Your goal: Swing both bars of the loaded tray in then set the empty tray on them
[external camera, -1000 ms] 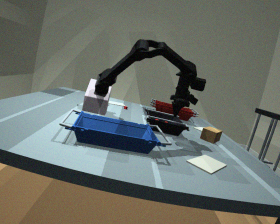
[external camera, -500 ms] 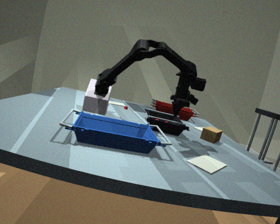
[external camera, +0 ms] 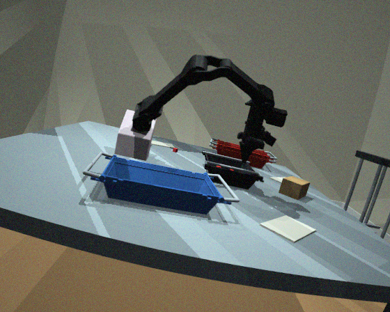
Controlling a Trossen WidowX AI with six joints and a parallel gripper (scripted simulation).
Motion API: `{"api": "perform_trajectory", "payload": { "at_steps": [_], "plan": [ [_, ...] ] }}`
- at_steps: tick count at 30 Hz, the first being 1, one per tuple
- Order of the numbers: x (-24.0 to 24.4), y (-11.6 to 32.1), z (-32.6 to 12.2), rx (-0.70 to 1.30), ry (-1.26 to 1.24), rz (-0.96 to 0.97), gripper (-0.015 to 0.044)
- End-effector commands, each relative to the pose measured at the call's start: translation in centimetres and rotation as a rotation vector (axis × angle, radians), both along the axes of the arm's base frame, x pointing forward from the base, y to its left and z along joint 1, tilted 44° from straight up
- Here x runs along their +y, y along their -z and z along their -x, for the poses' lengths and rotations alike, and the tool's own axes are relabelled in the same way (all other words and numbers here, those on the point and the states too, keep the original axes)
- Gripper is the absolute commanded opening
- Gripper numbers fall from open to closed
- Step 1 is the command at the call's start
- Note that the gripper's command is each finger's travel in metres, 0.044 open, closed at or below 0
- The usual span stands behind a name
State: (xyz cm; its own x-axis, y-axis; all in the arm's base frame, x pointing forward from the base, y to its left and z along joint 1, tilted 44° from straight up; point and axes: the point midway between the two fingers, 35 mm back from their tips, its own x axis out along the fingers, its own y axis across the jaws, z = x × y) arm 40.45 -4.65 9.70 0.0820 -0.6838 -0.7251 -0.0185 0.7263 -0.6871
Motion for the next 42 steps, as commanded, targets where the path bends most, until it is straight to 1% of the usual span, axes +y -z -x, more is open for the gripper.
{"api": "perform_trajectory", "payload": {
  "at_steps": [1, 7, 14, 15, 17, 19, 24, 27, 34, 42],
  "plan": [
    [0.0, 0.0, 0.0, 0.0, 0.0, 0.0, 0.0079],
    [0.9, -0.8, -0.1, 0.0, 0.0, -0.002, 0.0236],
    [5.7, -5.9, 0.6, 0.002, 0.0, -0.004, 0.042],
    [3.3, -4.1, 0.4, -0.008, 0.02, -0.003, 0.044],
    [1.3, -5.1, 1.2, -0.113, 0.144, -0.03, 0.044],
    [-1.5, -6.6, 2.8, -0.276, 0.337, -0.068, 0.044],
    [-7.2, -9.5, 7.6, -0.665, 0.794, -0.136, 0.044],
    [-9.7, -10.7, 10.7, -0.882, 1.041, -0.163, 0.044],
    [-13.3, -12.3, 17.5, -1.337, 1.523, -0.2, 0.044],
    [-15.1, -12.6, 25.4, -1.92, 2.043, -0.23, 0.044]
  ]
}}
